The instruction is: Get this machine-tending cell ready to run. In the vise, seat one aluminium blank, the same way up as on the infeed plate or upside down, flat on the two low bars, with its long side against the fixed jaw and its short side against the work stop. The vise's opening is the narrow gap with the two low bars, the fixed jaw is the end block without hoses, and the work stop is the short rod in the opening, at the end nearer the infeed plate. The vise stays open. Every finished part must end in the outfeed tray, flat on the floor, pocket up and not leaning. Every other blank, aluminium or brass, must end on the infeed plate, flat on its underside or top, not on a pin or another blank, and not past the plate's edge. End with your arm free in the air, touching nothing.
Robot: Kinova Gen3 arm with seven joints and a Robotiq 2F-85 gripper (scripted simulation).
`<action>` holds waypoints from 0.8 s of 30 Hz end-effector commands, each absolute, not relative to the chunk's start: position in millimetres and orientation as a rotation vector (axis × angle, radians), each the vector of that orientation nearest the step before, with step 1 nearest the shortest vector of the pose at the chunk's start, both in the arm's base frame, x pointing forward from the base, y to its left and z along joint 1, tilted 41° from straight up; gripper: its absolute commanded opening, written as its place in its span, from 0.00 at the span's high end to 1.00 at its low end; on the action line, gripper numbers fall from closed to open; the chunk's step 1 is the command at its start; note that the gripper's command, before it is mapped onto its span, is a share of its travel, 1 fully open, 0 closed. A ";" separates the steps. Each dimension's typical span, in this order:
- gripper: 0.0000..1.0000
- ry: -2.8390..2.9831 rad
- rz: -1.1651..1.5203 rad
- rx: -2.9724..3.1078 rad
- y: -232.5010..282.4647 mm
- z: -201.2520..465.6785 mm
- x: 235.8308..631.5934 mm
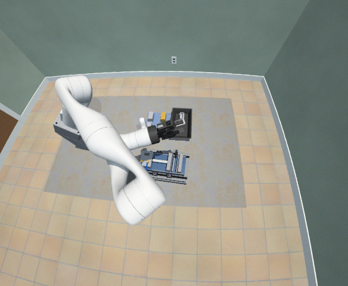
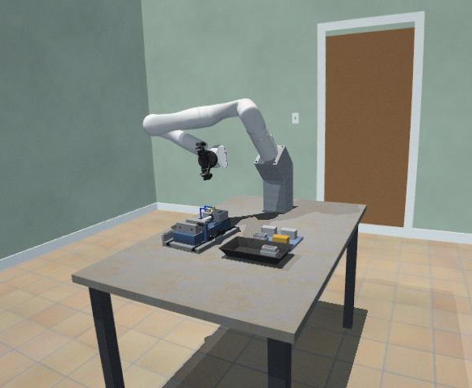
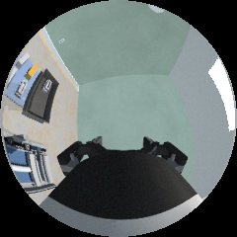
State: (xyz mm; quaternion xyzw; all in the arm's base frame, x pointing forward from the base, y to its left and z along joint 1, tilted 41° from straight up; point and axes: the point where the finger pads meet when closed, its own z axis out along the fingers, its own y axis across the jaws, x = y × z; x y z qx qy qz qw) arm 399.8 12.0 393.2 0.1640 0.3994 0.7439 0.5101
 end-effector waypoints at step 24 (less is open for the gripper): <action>0.00 1.443 2.196 0.366 149.4 349.8 363.4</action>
